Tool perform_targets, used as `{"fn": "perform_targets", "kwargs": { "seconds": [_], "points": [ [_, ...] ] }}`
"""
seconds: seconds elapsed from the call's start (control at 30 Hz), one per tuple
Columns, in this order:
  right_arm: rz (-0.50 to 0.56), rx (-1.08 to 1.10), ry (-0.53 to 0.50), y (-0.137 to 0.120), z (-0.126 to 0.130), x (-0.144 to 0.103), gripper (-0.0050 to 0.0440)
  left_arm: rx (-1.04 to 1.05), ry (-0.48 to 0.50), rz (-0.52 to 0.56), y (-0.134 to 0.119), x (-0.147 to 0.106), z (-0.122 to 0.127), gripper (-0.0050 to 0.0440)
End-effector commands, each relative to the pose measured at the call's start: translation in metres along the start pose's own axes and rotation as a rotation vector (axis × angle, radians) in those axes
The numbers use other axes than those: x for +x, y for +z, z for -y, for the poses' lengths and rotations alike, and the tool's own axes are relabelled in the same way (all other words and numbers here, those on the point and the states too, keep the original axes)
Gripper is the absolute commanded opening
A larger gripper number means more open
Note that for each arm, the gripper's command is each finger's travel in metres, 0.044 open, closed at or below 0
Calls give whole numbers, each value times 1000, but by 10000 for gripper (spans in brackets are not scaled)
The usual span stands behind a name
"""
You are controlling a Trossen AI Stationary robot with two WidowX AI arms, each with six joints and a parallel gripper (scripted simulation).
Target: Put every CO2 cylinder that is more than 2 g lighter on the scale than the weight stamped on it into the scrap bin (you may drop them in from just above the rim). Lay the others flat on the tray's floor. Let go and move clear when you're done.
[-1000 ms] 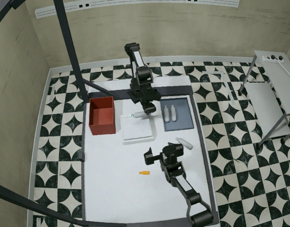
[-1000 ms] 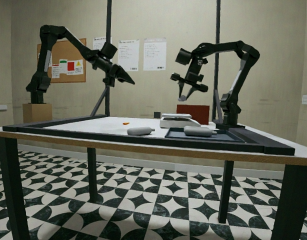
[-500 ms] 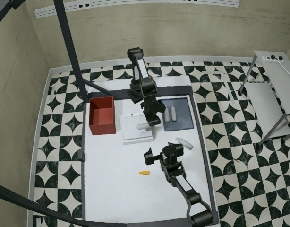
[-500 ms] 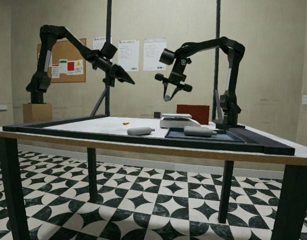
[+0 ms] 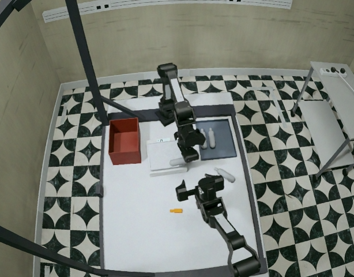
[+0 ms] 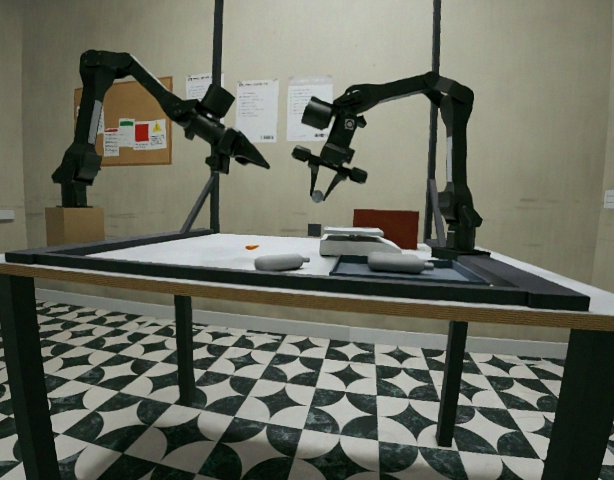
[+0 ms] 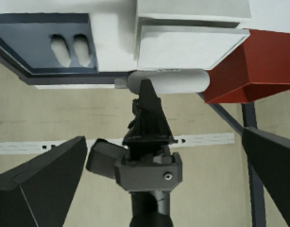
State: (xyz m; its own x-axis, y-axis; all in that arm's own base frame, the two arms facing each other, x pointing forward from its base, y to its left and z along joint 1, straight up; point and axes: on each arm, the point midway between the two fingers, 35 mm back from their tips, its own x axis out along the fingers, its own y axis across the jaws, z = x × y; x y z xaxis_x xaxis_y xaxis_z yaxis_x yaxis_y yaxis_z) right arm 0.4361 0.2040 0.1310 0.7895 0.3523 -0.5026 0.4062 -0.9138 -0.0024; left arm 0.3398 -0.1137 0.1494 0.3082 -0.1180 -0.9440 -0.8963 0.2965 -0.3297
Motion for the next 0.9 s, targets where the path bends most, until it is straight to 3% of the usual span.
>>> {"fn": "perform_targets", "kwargs": {
  "seconds": [0.0,0.3,0.4,0.63,0.7,0.87],
  "points": [
    [-32,-1,1,-13,-1,-5,440,-4,-42,1,-1,-13,11,-50],
    [-32,-1,1,-13,-1,-5,440,-5,-50,1,-1,-17,14,-50],
    [-32,-1,1,-13,-1,-5,440,46,-99,-19,-11,-25,21,-50],
    [-32,-1,1,-13,-1,-5,440,386,-147,-14,-21,-31,28,-50],
    [-32,-1,1,-13,-1,-5,440,386,-147,-14,-21,-31,28,-50],
    [-32,-1,1,-13,-1,-5,440,669,-115,10,-17,-22,22,-50]
  ]
}}
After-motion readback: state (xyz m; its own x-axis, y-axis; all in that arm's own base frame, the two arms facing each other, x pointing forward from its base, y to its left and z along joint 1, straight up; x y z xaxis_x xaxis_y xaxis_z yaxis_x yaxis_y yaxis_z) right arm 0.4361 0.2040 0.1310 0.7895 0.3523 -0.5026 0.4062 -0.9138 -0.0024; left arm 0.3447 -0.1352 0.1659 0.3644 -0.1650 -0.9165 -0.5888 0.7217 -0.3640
